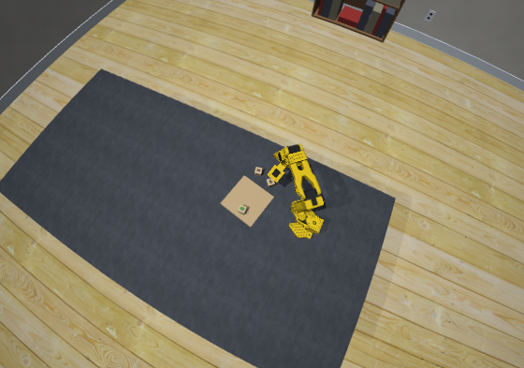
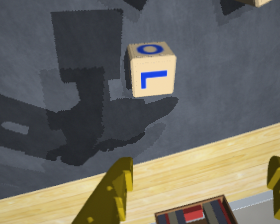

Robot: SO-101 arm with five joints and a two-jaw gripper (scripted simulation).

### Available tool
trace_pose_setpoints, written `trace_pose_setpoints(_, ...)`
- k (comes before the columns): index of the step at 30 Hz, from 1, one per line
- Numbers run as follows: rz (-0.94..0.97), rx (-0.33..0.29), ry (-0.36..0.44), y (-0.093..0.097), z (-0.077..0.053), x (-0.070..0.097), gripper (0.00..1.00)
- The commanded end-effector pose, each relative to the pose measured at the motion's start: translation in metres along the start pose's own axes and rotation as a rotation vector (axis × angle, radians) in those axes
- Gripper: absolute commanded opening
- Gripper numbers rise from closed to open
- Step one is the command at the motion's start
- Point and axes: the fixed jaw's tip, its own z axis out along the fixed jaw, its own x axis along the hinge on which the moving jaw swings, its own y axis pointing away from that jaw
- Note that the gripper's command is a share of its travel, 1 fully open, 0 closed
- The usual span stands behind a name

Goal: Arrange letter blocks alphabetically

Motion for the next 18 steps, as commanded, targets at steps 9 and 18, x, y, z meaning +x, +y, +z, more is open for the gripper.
trace_pose_setpoints(9, 0.001, -0.062, -0.043, 0.0008, 0.0128, 0.0006, 0.32)
trace_pose_setpoints(18, 0.001, -0.062, -0.043, 0.0008, 0.0128, 0.0006, 0.32)
